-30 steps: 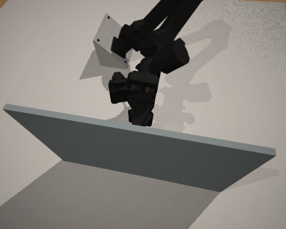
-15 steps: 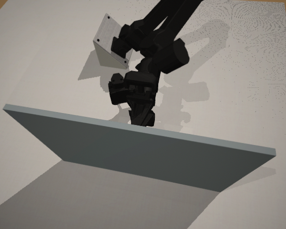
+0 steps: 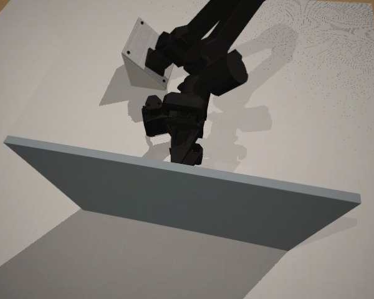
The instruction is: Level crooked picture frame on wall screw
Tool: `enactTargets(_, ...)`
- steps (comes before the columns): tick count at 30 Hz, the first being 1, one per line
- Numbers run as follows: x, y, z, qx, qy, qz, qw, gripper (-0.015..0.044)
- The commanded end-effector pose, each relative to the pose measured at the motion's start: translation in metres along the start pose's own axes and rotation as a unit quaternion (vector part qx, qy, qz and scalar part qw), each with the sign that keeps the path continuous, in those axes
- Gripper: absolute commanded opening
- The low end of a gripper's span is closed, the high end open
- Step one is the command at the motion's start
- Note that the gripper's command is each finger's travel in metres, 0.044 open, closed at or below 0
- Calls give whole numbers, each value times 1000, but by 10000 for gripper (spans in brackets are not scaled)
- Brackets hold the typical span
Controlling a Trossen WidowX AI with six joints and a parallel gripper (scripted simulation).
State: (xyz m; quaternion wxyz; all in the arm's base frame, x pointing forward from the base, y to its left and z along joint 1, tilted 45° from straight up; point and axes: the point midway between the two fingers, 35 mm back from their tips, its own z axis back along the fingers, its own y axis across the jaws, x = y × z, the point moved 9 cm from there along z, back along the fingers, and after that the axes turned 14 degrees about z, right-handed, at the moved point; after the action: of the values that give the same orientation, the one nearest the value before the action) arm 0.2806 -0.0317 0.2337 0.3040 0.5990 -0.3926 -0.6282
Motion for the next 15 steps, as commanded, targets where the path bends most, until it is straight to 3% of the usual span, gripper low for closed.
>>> enactTargets(1, -2, 3, 11, 1, 0, 9, 1000, 260)
enactTargets(11, -3, 0, 89, 1, -2, 67, 998, 260)
enactTargets(15, -1, -3, 99, 1, -2, 76, 997, 260)
